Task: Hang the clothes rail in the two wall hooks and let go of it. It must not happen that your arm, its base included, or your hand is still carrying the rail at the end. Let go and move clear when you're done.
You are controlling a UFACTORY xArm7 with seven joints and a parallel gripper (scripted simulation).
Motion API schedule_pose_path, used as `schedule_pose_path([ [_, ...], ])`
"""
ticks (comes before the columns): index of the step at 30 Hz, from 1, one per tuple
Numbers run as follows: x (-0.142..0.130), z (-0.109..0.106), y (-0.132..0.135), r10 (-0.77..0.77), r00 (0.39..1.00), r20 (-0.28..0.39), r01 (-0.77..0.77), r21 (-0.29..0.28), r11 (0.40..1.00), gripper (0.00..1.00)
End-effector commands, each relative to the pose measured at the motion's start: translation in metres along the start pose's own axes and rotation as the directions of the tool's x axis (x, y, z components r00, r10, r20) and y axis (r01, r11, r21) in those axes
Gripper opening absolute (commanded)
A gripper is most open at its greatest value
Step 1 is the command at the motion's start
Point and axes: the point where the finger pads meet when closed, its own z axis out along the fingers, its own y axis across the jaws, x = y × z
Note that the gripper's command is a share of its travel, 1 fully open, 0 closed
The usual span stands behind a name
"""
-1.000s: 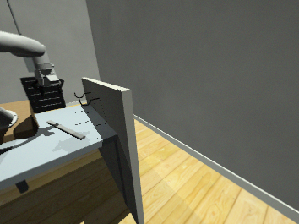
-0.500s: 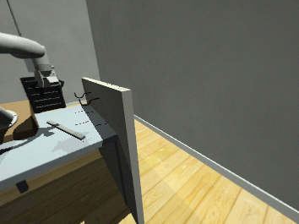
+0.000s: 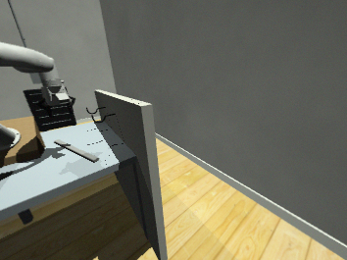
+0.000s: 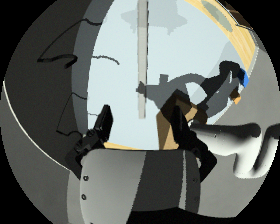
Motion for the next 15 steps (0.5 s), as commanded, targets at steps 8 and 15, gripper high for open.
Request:
schedule_pose_path([
  [8, 0.0, 0.016, -0.001, 0.0, 1.0, 0.0, 0.0, 0.004, 1.0, 1.0],
  [15, 0.0, 0.028, -0.001, 0.0, 1.0, 0.0, 0.0, 0.004, 1.0, 1.0],
])
